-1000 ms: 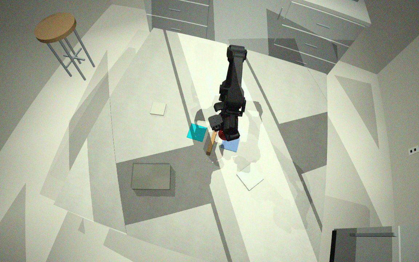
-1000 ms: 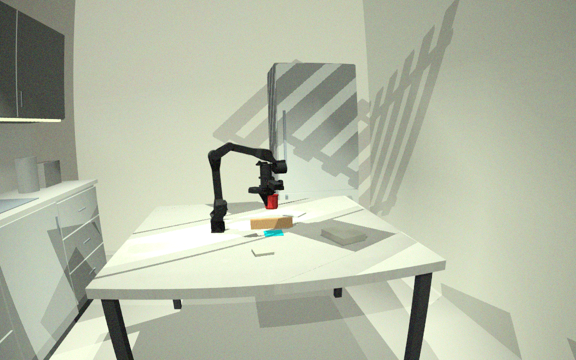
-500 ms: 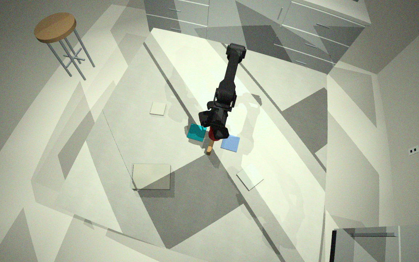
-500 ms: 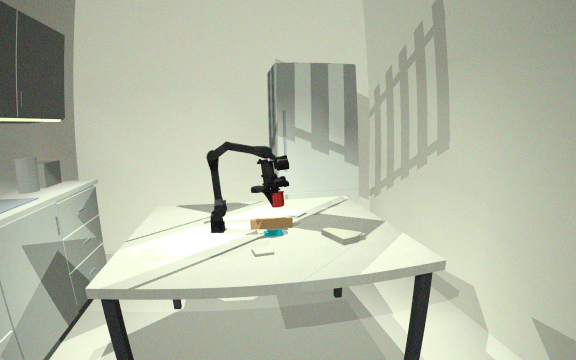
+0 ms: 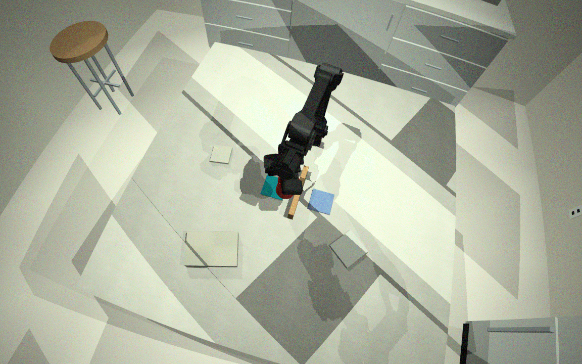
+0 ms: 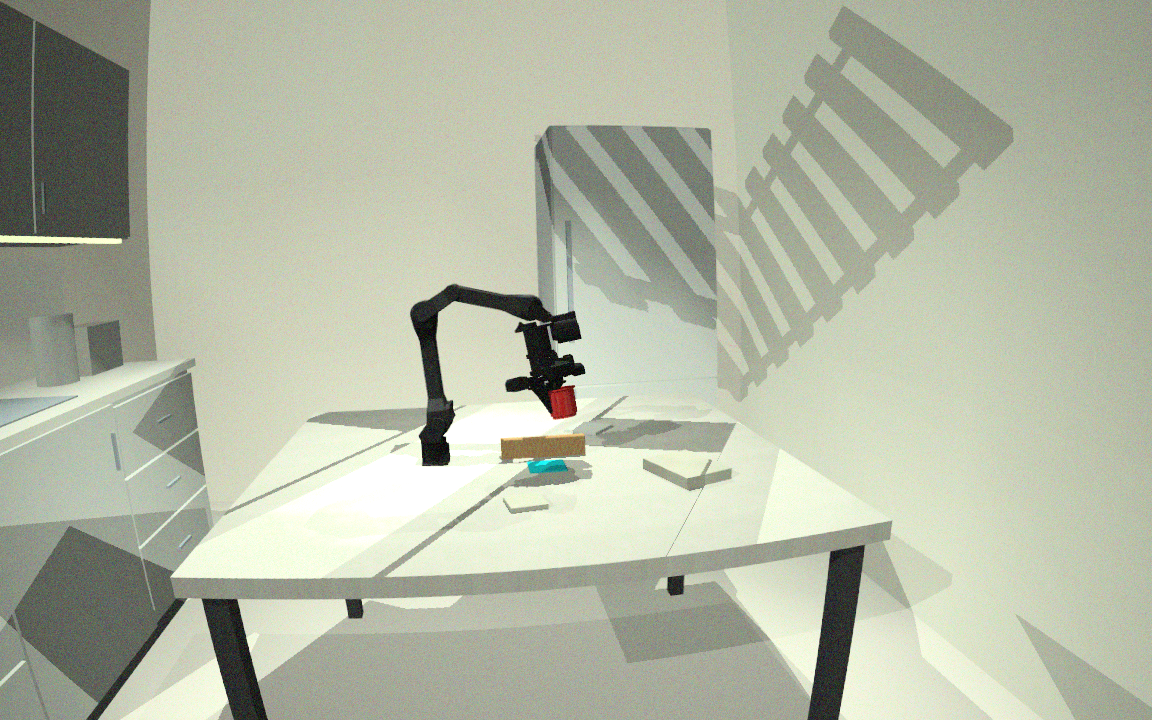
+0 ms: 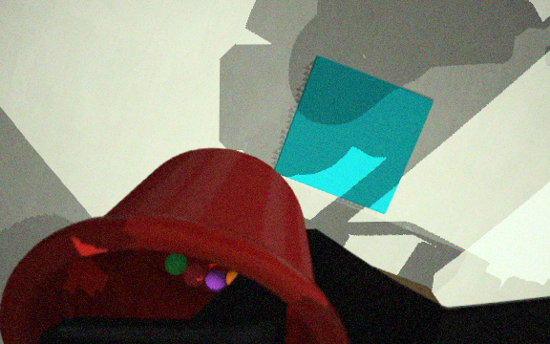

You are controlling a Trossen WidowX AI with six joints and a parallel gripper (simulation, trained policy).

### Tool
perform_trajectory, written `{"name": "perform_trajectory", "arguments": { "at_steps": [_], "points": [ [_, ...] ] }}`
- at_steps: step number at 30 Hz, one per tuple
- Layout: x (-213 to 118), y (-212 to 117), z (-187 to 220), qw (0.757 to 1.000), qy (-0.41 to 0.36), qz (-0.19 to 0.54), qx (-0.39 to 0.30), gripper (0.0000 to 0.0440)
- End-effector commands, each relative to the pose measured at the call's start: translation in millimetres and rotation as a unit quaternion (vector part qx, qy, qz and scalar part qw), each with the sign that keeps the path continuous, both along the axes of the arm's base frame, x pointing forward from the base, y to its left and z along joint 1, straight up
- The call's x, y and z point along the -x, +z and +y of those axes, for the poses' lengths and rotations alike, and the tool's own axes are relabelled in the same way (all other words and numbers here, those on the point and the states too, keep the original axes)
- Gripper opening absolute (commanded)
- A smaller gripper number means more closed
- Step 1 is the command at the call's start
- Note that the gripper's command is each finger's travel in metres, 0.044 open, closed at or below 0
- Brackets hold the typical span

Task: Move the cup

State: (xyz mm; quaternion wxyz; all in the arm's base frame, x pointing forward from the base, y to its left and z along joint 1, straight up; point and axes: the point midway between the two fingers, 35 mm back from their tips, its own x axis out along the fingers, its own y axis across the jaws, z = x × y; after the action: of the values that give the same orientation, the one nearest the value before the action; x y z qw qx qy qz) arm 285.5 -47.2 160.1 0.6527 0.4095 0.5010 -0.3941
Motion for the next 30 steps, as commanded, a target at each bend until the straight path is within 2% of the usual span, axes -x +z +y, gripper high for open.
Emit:
{"name": "perform_trajectory", "arguments": {
  "at_steps": [1,15,30],
  "points": [
    [2,-7,-9,1.0,-0.008,0.001,0.004,0.0],
    [9,-36,-34,0.999,-0.04,0.001,0.008,0.0],
    [28,-76,-40,0.998,-0.059,0.014,0.006,0.0001]
  ]
}}
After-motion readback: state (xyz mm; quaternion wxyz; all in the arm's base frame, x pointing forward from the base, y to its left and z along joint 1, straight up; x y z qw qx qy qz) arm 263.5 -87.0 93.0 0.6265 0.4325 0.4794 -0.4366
